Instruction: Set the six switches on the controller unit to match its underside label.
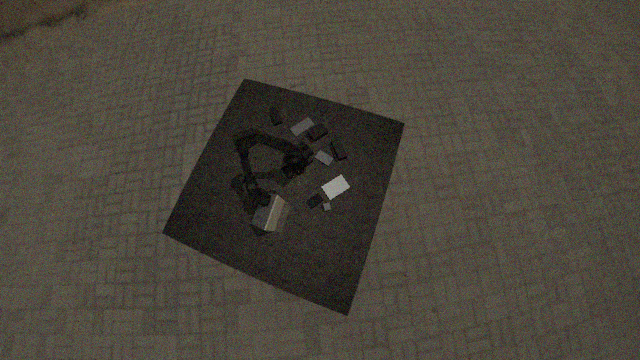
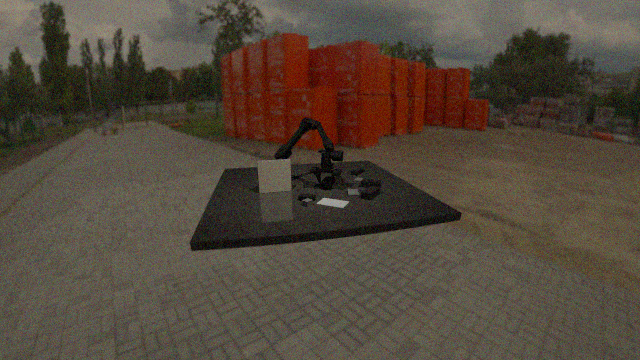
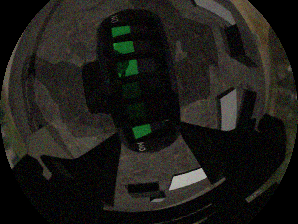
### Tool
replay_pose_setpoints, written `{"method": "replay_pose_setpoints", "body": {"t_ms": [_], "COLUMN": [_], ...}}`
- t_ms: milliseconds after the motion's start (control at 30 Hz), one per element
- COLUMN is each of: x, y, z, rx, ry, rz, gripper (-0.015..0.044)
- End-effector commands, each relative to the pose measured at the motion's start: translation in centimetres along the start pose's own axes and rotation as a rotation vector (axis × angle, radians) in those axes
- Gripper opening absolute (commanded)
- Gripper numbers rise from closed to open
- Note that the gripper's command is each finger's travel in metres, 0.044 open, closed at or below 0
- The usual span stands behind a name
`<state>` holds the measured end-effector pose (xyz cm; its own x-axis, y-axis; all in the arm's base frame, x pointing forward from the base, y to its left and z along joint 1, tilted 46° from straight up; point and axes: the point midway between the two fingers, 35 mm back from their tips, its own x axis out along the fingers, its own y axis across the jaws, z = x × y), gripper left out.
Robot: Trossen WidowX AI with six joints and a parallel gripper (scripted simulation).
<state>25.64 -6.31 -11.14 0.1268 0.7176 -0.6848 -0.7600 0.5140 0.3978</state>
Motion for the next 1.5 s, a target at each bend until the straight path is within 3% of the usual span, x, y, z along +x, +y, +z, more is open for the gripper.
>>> {"method": "replay_pose_setpoints", "body": {"t_ms": [0,367,767,933,1267,1333,1467], "x": [-0.2,-0.2,0.0,-4.8,-5.1,-6.1,-12.1], "y": [-1.0,-1.6,-0.7,-0.5,-0.5,-0.6,-0.3], "z": [-0.2,-0.5,-0.3,-0.3,-0.3,-0.3,-0.2], "rx": [-0.011,-0.011,0.001,-0.010,-0.010,-0.010,-0.007], "ry": [0.008,0.008,-0.001,0.010,0.011,0.011,0.009], "rz": [-0.018,-0.019,0.002,-0.018,-0.019,-0.020,-0.021], "gripper": [0.0000,0.0000,0.0315,0.0440,0.0440,0.0388,0.0282]}}
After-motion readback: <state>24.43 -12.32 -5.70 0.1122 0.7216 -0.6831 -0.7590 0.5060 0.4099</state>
